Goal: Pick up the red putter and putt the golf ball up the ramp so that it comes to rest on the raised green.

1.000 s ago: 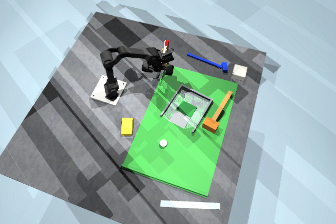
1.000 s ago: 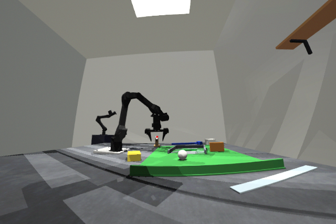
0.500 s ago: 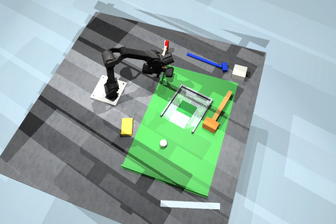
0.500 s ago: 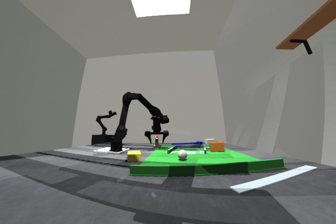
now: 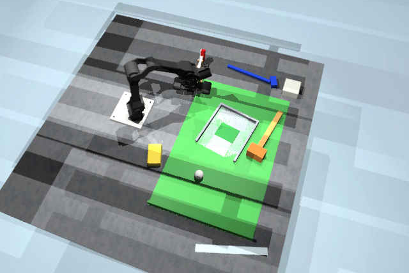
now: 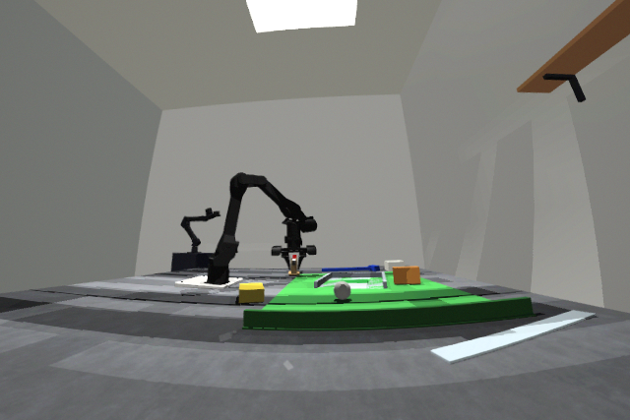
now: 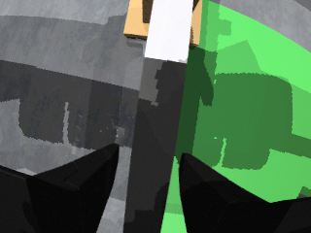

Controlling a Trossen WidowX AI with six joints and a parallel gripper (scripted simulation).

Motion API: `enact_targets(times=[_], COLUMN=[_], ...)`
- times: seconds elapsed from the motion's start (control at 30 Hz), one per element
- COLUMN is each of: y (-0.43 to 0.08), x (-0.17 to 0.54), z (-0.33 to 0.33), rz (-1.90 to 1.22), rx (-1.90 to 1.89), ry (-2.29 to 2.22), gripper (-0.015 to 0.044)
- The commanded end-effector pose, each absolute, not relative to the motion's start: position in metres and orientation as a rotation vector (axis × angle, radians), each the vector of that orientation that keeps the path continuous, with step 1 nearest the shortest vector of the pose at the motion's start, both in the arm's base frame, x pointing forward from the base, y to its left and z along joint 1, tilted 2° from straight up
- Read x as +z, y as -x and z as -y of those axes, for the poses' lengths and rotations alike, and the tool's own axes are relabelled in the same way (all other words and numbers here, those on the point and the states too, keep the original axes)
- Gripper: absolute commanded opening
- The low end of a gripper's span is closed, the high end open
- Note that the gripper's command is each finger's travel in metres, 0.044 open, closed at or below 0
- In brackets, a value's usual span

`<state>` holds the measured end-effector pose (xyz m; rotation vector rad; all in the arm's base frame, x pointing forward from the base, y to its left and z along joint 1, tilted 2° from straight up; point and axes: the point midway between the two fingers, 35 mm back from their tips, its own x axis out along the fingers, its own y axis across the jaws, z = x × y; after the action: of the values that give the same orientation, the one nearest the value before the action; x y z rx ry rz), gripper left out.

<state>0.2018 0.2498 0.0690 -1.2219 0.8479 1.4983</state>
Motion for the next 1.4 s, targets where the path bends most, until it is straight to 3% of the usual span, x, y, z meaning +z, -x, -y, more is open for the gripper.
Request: enact_targets(times=[0.0,0.23,0.93,1.37], y=[-0.202,-0.202,-0.196,-0.216], x=[0.070,0.070,0.165,0.160], z=[-0.250,-0.250,-0.250,-0.229], rz=[-0.847,-0.847,-0.849,-0.920], rx=[1.498,1.498,1.500,1.415], ry=[1.222,1.222,1.220,1.163], gripper=[0.0046,0.0000,0.0000,0.0000])
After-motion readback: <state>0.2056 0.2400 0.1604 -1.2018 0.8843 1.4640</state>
